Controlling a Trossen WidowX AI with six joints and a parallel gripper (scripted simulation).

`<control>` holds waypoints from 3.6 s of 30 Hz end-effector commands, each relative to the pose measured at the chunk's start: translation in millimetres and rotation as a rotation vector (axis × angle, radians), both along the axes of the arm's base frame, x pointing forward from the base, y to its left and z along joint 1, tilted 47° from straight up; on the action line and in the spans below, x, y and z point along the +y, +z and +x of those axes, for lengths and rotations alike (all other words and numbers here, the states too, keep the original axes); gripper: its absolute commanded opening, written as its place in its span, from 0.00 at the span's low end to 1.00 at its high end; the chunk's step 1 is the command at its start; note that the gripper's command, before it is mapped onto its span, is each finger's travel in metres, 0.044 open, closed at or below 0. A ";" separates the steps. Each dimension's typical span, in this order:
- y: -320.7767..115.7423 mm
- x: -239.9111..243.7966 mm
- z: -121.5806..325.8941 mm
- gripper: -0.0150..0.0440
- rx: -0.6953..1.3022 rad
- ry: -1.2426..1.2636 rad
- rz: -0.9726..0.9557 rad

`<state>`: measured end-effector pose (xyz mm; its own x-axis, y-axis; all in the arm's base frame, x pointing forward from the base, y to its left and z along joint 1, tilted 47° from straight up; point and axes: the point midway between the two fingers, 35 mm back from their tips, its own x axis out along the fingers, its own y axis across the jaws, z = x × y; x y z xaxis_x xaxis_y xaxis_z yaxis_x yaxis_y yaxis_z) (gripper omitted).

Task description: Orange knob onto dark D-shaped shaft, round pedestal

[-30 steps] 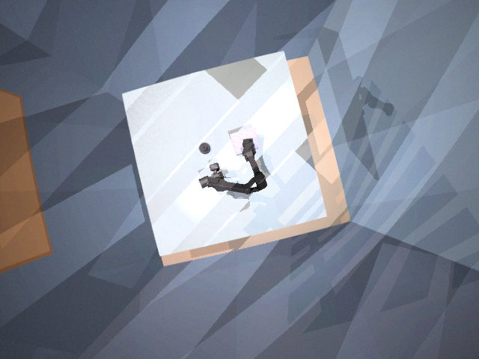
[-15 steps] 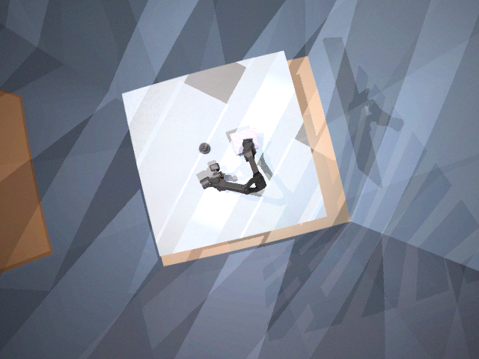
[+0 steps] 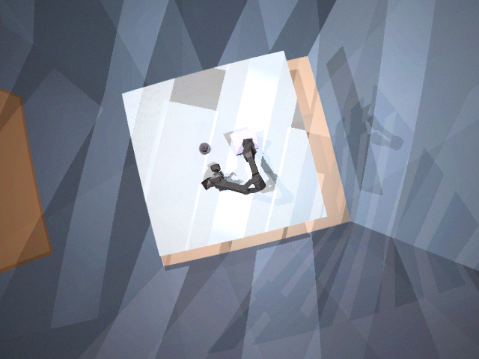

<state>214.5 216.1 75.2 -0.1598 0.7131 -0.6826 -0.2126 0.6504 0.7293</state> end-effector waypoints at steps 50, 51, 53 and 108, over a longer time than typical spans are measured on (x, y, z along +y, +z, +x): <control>57.1 -80.8 19.9 0.25 -0.007 -0.005 -0.025; 61.4 -84.7 19.4 0.25 -0.004 -0.005 -0.021; 70.2 -92.2 18.2 0.25 0.001 -0.005 -0.013; -31.6 -156.3 84.4 0.25 -0.006 -0.010 -0.010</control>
